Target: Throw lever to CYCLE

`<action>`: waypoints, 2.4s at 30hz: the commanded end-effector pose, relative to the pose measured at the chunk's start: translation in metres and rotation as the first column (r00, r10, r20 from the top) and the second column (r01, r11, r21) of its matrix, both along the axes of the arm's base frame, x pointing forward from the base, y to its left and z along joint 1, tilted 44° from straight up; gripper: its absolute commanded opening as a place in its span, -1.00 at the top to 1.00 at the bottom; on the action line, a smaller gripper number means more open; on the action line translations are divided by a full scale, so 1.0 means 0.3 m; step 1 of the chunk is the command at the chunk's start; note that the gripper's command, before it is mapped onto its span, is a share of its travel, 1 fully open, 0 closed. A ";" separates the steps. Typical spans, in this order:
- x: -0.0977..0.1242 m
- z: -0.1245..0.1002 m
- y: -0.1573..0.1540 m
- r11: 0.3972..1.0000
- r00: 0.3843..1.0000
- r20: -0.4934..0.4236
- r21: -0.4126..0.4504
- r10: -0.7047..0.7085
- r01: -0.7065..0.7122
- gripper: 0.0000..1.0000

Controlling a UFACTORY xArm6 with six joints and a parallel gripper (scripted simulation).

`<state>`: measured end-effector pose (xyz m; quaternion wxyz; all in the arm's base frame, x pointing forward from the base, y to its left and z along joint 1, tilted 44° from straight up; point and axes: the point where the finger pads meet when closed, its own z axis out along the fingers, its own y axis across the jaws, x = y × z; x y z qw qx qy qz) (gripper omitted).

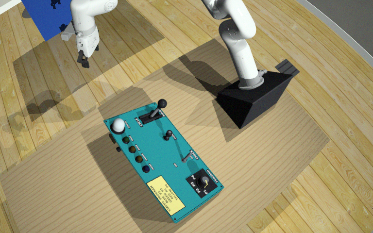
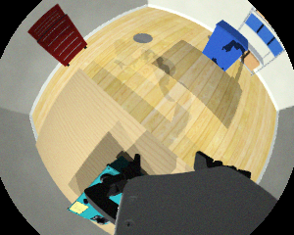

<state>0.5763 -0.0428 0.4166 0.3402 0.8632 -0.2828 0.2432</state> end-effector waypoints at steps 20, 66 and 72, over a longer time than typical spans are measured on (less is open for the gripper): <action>-0.049 -0.079 0.226 0.997 0.997 -0.024 -0.034 0.074 -0.075 -1.00; -0.722 -1.309 0.815 0.778 0.759 -0.298 -0.081 0.578 -0.624 -1.00; -0.864 -1.416 0.788 0.739 0.711 -0.342 -0.065 0.615 -0.671 -1.00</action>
